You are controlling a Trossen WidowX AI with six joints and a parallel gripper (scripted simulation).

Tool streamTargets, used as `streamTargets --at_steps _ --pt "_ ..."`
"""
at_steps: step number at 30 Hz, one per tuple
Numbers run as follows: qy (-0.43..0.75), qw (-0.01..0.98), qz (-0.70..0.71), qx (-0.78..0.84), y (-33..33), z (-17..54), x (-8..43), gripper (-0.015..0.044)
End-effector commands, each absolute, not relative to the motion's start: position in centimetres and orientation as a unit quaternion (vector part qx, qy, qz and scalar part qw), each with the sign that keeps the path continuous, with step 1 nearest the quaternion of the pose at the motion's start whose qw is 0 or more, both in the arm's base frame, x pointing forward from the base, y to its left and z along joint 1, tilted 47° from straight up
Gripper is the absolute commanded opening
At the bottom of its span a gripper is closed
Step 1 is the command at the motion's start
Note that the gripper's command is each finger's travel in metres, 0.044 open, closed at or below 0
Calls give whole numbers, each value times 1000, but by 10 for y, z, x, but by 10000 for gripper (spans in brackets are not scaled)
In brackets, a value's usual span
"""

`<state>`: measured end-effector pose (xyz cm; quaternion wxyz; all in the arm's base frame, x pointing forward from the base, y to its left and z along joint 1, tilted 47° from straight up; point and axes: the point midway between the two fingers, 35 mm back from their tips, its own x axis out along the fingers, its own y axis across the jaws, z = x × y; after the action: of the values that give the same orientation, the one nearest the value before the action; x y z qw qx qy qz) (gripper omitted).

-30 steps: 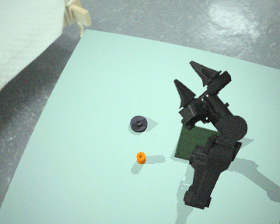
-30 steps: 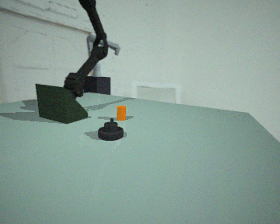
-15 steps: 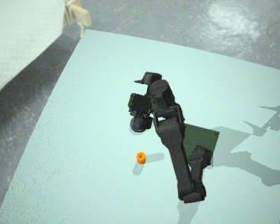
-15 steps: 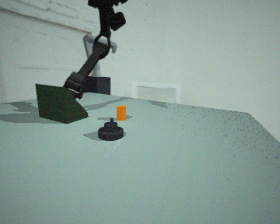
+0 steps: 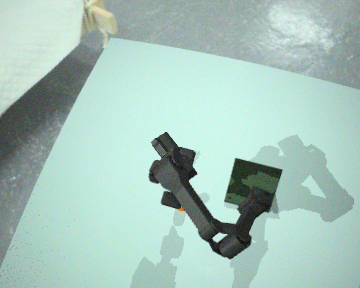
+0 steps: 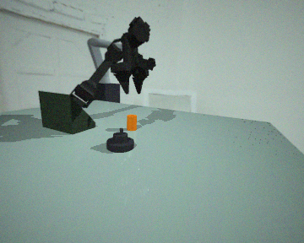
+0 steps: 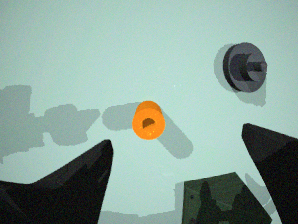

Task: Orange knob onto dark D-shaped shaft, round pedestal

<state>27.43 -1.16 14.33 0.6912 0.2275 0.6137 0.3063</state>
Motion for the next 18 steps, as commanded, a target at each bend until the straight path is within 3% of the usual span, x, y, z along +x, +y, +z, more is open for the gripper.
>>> streamTargets --at_steps 1,18 --pt "665 630 322 240 13 134 252 440" --pt "664 630 322 240 54 106 252 440"
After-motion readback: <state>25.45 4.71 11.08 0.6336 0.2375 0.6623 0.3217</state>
